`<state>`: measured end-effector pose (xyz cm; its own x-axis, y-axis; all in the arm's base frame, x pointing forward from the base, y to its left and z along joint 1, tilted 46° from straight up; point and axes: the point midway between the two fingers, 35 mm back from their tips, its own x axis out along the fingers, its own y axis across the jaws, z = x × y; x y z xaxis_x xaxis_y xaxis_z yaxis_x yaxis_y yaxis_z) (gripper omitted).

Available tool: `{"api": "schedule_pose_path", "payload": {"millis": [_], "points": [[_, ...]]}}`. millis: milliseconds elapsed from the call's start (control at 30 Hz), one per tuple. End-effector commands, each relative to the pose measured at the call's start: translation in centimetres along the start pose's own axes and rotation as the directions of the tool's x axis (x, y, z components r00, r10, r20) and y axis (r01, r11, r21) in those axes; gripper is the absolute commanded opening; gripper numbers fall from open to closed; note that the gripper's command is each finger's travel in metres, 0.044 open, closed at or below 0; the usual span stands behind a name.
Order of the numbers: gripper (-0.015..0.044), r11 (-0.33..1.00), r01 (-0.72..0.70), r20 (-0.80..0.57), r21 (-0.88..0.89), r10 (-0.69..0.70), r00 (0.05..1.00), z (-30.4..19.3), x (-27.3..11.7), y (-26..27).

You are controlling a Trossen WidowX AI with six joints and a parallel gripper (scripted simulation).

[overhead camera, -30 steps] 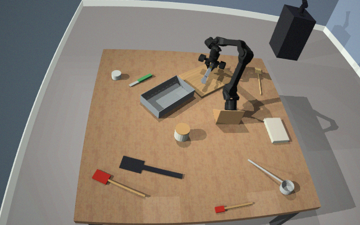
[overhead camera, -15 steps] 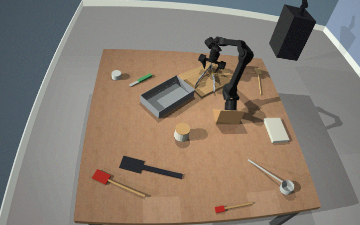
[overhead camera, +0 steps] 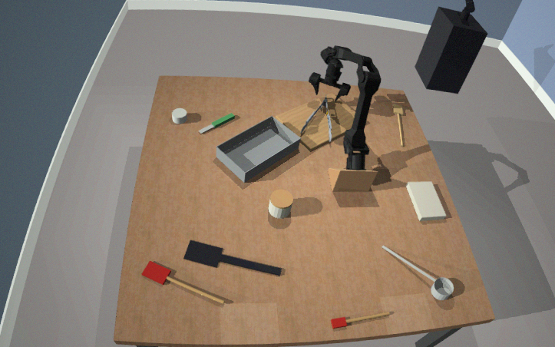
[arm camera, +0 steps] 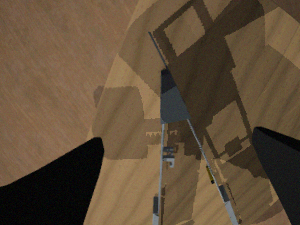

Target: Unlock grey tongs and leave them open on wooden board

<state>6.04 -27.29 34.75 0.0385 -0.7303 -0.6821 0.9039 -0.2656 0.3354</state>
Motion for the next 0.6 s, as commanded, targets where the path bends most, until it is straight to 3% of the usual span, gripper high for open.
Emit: {"api": "schedule_pose_path", "payload": {"millis": [0, 233, 400, 567], "points": [[0.0440, 1.000, 0.003, -0.004, -0.004, -0.003, 1.000, 3.5, -0.6, 0.0], [0.0440, 1.000, -0.001, 0.010, -0.011, 0.002, 1.000, 8.4, -1.6, -0.7], [0.0440, 1.000, -0.001, 0.012, -0.010, 0.001, 1.000, 8.4, -2.4, -0.8], [0.0440, 1.000, 0.000, 0.019, -0.004, 0.000, 1.000, 7.4, -6.4, -0.9]]}}
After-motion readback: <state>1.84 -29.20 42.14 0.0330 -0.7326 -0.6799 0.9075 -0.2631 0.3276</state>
